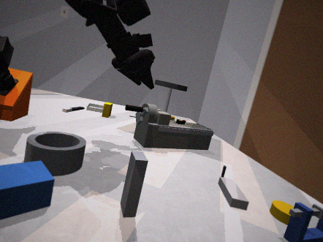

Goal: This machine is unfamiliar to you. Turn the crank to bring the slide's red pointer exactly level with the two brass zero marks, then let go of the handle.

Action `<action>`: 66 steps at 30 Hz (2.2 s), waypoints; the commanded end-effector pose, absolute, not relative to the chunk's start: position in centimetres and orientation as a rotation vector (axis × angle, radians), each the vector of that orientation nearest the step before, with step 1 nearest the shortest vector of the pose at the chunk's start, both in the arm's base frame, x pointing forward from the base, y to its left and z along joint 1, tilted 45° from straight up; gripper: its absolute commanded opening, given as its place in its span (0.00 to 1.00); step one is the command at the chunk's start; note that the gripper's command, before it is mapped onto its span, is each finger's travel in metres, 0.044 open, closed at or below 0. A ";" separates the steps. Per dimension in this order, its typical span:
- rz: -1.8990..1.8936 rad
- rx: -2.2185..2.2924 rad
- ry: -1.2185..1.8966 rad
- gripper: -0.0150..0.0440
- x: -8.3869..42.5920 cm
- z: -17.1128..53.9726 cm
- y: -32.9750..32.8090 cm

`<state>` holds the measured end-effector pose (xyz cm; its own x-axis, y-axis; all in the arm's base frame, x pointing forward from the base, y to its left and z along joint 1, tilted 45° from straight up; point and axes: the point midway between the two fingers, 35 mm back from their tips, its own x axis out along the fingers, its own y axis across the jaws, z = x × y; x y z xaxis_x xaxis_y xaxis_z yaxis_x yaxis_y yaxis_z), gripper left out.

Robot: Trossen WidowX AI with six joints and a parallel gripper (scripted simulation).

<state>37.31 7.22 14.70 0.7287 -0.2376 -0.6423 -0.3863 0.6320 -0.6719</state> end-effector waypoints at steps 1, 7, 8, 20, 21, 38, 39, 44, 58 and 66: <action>0.104 -0.912 0.784 1.00 37.3 13.3 6.2; 0.103 -0.914 0.783 1.00 37.4 12.2 5.0; 0.103 -0.914 0.783 1.00 37.4 12.1 4.9; 0.103 -0.914 0.784 1.00 37.7 10.8 3.6; 0.103 -0.914 0.784 1.00 37.8 10.6 3.5; 0.102 -0.915 0.783 1.00 38.0 8.7 1.5; 0.102 -0.916 0.783 1.00 38.0 8.6 1.4; 0.101 -0.917 0.782 1.00 38.0 8.0 0.9; 0.101 -0.917 0.782 0.47 38.0 8.0 0.8; 0.101 -0.917 0.782 0.25 38.0 8.0 0.8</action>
